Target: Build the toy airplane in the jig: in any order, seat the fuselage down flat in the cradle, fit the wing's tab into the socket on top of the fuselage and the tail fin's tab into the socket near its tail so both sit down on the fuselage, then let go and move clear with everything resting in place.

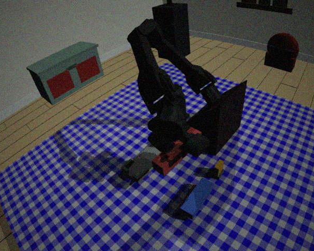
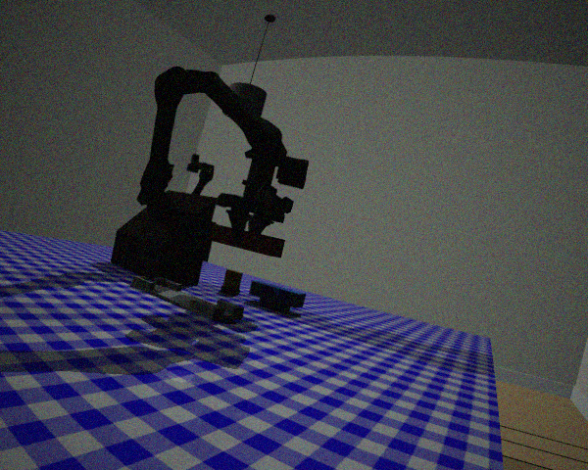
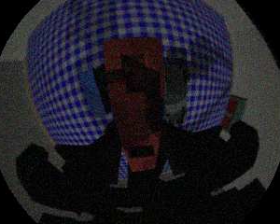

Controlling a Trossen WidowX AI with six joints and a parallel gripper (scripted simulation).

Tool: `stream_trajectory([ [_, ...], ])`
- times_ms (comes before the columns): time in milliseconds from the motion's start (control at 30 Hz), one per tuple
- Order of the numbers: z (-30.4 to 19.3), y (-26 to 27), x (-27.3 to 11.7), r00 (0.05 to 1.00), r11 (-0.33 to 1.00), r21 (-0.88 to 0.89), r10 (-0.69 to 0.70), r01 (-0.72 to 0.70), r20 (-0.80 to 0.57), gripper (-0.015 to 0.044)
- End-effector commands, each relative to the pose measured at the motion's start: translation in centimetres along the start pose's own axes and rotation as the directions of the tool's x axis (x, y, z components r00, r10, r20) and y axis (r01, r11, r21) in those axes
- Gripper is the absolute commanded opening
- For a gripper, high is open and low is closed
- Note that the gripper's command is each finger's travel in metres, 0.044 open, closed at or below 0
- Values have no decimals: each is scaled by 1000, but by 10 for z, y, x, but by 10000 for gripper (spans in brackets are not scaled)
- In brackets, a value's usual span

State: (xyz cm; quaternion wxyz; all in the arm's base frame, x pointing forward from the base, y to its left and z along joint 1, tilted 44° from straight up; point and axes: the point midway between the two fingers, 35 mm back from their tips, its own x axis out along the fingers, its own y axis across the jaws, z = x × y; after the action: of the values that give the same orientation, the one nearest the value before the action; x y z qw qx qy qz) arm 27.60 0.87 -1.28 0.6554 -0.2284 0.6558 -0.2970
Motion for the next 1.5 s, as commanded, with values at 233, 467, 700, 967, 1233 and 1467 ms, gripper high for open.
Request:
stream_trajectory([
  [233, 5, -28, 12, 1000, 1000, -16, 21, -21, -3, 0],
  [467, 7, -48, 21, 1000, 999, -26, 26, -26, 0, 0],
  [700, 7, -68, 31, 1000, 999, -36, 26, -26, 2, 0],
  [967, 4, -91, 41, 1000, 999, -47, 20, -20, 4, 0],
  [1233, -1, -113, 51, 1000, 998, -57, 9, -8, 4, 0],
  [1467, -7, -133, 60, 1000, 998, -65, -6, 6, 2, 0],
])
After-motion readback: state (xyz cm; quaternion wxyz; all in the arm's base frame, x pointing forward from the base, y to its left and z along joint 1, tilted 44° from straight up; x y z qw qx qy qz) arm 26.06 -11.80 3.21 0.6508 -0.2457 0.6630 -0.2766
